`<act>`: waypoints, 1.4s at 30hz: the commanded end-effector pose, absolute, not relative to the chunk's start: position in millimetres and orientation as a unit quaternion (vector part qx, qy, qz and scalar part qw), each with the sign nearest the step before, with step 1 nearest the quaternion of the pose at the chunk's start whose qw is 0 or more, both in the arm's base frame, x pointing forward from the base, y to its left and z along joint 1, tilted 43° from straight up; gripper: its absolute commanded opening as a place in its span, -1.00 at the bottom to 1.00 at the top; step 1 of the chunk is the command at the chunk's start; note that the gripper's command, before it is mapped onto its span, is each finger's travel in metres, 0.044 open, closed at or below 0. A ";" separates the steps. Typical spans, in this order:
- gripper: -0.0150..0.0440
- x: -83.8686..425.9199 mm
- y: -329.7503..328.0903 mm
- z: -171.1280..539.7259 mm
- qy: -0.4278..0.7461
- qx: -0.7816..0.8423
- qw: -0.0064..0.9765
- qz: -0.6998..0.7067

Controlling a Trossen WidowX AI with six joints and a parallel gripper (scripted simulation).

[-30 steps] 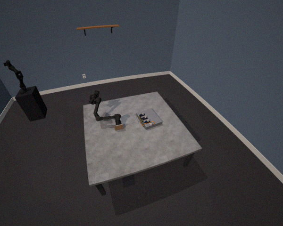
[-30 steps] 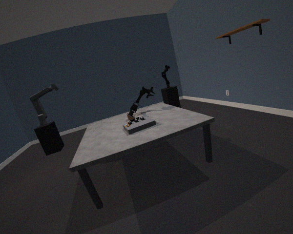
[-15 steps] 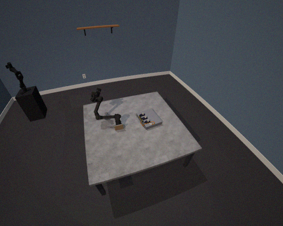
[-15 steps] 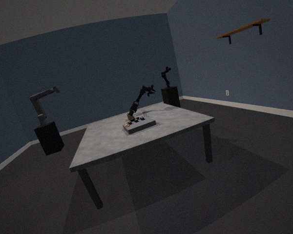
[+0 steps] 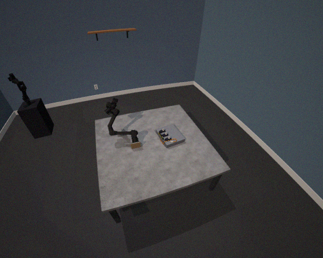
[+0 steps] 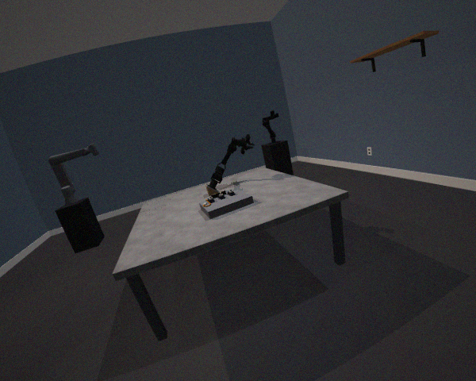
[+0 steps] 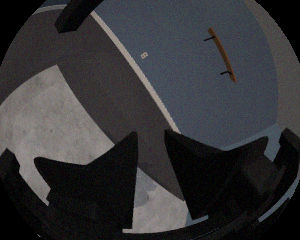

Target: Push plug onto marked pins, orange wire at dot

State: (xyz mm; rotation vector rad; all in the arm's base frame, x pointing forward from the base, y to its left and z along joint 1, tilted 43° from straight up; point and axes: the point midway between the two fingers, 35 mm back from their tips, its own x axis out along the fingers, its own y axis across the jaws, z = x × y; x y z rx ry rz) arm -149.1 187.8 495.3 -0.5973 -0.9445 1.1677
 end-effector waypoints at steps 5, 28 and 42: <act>-0.10 -130.9 177.2 510.1 -0.432 -0.229 0.702 0.518; -0.10 -62.8 140.4 547.4 -0.450 -0.107 0.747 0.477; -0.10 -17.5 119.6 557.5 -0.448 -0.052 0.777 0.440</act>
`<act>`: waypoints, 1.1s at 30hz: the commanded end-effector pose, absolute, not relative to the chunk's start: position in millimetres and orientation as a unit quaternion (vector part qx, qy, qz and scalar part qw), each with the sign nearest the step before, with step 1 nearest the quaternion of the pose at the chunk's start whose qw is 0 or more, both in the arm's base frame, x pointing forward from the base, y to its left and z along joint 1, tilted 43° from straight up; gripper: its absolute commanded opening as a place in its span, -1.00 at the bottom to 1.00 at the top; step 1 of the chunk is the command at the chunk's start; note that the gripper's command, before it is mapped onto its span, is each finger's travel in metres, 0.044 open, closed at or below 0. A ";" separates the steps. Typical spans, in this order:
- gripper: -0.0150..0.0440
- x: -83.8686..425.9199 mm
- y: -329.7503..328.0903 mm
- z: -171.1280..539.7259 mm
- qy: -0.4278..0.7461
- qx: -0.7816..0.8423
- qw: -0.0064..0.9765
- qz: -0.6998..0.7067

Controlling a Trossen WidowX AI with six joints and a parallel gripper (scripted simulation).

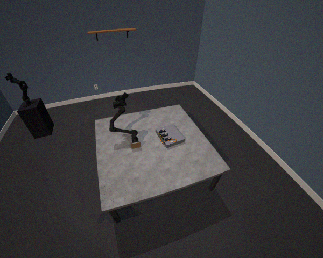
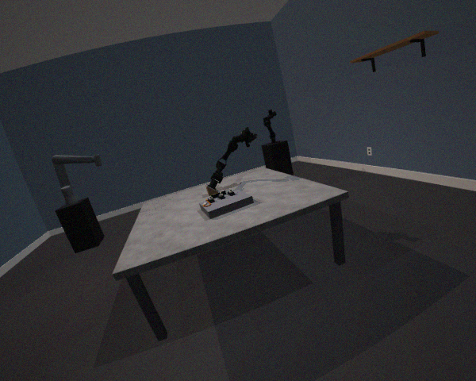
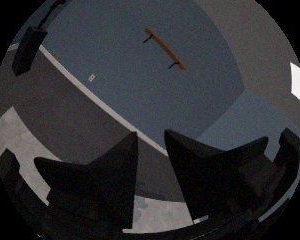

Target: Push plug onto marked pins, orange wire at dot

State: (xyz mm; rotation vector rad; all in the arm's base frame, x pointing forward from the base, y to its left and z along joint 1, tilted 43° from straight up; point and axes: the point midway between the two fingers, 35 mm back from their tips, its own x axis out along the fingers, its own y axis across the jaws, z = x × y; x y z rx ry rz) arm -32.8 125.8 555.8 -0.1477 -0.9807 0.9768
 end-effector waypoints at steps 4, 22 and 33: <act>-0.10 -2.3 112.6 559.3 -0.447 -0.037 0.787 0.423; -0.10 74.4 82.3 554.3 -0.419 0.025 0.839 0.346; -0.10 122.4 65.2 540.2 -0.386 0.055 0.873 0.293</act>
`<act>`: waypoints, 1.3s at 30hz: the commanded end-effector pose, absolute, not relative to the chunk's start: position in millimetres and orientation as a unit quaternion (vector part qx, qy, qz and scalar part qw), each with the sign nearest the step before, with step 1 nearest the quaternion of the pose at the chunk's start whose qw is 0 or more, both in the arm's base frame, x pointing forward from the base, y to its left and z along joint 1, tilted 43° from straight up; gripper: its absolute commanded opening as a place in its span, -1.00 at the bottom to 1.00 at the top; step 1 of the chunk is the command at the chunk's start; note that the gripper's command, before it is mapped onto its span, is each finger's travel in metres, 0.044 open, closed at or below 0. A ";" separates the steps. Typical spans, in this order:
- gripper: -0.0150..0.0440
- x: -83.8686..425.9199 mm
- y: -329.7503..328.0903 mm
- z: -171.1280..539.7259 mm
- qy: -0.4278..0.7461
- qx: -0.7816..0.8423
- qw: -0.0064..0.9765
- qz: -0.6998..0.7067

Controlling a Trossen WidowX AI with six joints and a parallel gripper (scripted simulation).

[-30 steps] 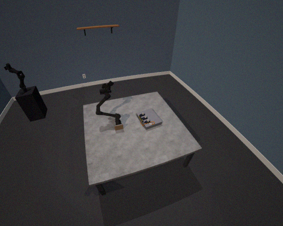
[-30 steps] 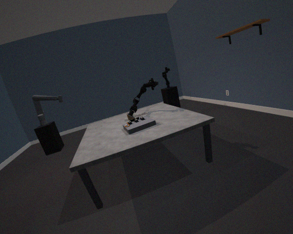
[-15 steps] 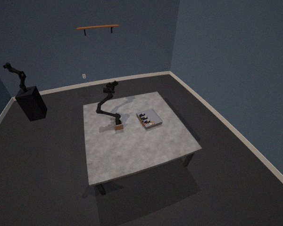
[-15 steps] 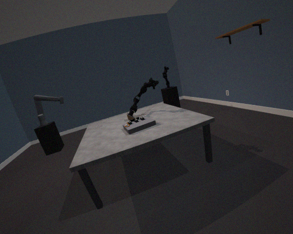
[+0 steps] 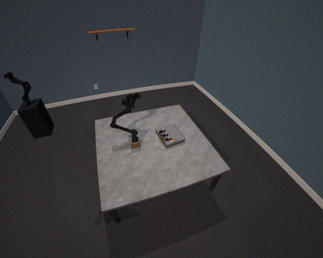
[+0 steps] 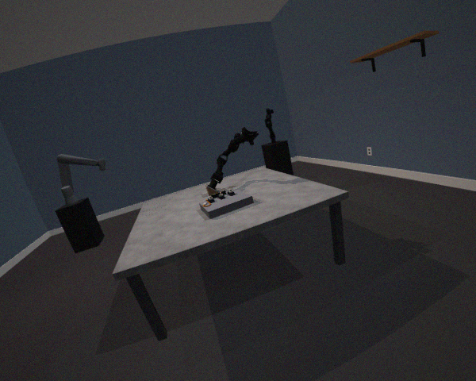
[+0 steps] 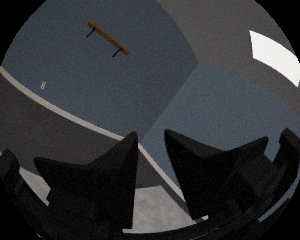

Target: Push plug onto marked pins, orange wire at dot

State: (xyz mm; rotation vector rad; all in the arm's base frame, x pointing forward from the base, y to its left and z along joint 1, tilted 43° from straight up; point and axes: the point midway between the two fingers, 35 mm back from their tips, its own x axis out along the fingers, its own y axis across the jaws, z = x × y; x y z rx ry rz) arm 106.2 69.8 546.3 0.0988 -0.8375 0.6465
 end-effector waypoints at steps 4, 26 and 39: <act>-0.10 139.7 59.2 532.8 -0.372 0.063 0.885 0.273; -0.10 225.3 32.0 474.3 -0.270 0.076 0.946 0.161; -0.10 266.4 18.8 427.2 -0.193 0.063 0.974 0.097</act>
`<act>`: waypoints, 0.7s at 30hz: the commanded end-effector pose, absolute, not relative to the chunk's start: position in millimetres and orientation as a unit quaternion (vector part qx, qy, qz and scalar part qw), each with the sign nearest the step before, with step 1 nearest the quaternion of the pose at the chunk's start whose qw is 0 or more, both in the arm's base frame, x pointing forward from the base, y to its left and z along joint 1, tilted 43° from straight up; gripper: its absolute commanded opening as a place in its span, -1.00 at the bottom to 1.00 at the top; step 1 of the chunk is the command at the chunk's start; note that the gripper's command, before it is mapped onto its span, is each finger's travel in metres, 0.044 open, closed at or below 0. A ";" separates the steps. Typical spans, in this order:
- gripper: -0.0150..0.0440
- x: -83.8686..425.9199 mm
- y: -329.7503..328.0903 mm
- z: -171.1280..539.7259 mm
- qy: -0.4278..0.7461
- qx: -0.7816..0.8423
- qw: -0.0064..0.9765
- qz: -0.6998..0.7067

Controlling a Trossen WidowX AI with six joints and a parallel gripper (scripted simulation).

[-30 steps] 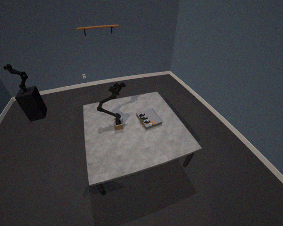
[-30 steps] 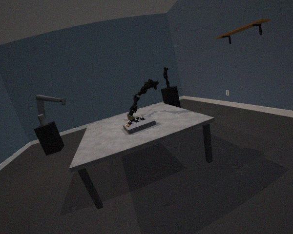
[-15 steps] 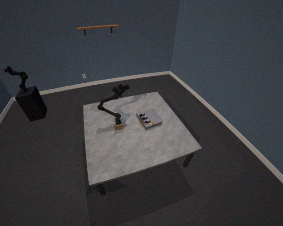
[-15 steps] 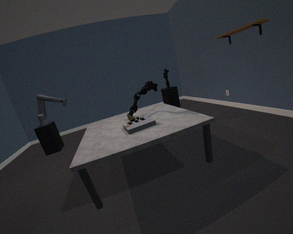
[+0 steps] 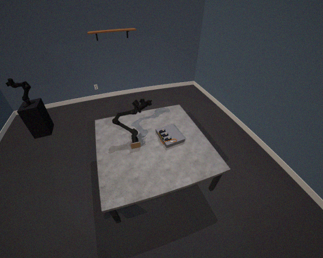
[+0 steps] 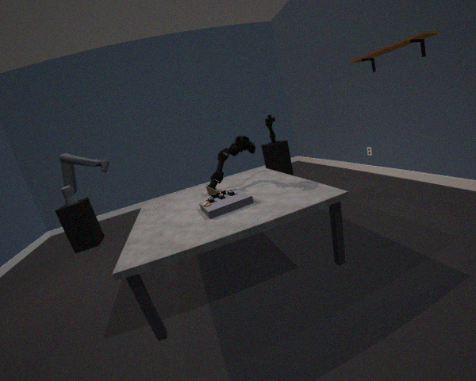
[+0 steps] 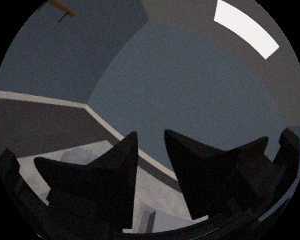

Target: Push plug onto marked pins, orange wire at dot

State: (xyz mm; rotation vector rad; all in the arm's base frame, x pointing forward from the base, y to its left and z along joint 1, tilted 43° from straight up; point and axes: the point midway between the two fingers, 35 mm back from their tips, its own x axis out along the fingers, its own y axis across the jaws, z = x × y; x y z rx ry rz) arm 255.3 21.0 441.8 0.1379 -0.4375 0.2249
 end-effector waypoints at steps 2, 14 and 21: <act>-0.10 271.9 16.9 419.4 -0.180 0.060 0.978 0.088; -0.10 300.0 6.7 368.3 -0.097 0.030 0.994 0.034; -0.10 312.4 1.1 336.2 -0.044 0.006 0.999 0.006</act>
